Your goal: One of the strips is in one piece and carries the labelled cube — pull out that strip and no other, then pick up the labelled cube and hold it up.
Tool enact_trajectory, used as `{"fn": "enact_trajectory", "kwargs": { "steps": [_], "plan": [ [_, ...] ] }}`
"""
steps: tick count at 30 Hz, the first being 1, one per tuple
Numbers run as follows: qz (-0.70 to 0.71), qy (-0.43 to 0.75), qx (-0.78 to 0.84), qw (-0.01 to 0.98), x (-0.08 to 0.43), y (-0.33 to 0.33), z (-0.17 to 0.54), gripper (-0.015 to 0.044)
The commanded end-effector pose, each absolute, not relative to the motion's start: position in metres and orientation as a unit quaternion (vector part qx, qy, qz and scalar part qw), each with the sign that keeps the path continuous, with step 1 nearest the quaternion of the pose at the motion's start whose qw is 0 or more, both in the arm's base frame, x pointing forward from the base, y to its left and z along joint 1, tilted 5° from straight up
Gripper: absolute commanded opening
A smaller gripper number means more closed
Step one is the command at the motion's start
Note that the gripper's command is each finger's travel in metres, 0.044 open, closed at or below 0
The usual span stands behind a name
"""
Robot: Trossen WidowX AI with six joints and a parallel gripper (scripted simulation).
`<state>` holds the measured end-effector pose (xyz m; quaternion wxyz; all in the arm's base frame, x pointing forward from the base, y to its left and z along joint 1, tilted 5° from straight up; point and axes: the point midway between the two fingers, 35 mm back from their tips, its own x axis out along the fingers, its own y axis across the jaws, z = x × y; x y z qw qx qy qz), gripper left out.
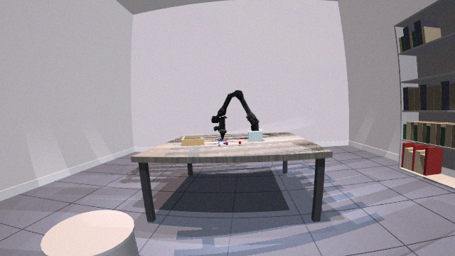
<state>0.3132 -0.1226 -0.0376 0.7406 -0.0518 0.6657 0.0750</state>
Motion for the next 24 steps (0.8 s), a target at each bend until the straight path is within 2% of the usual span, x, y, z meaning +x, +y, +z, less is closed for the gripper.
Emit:
{"fn": "enact_trajectory", "kwargs": {
  "steps": [1,24],
  "plan": [
    [0.078,0.676,-0.048,0.731,0.299,-0.123,-0.045,0.0],
    [0.078,0.677,-0.048,0.73,0.266,-0.128,-0.048,0.0]
  ]
}}
